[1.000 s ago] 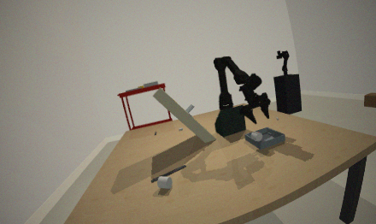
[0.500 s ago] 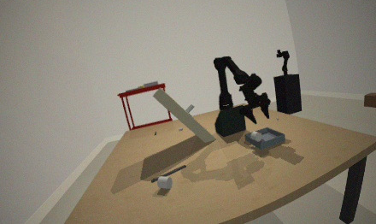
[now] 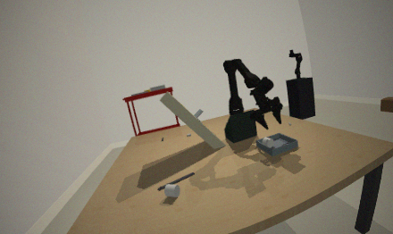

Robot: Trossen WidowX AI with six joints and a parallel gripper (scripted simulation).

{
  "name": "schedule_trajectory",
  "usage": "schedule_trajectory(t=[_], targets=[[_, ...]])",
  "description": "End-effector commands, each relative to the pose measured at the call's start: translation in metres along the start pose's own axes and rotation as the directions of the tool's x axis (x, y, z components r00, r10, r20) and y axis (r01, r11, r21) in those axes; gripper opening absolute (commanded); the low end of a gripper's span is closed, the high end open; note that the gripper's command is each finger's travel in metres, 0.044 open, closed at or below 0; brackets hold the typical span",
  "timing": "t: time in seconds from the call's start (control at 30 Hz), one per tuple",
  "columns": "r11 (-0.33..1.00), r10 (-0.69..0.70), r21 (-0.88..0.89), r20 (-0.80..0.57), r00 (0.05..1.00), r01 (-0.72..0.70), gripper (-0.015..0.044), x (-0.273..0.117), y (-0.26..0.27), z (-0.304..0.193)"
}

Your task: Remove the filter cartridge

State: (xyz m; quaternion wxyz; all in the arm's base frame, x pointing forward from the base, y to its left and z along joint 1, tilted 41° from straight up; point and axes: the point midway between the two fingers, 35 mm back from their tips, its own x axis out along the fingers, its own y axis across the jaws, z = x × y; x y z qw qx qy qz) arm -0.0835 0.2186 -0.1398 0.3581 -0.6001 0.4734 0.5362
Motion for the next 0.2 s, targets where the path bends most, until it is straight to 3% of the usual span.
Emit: schedule_trajectory(t=[0.0,0.17], targets=[[1.000,0.000,0.001,0.000,1.000,0.000,0.0440,0.0001,0.0001,-0.0002],[1.000,0.000,0.001,0.000,1.000,0.000,0.0440,0.0001,0.0001,-0.0002]])
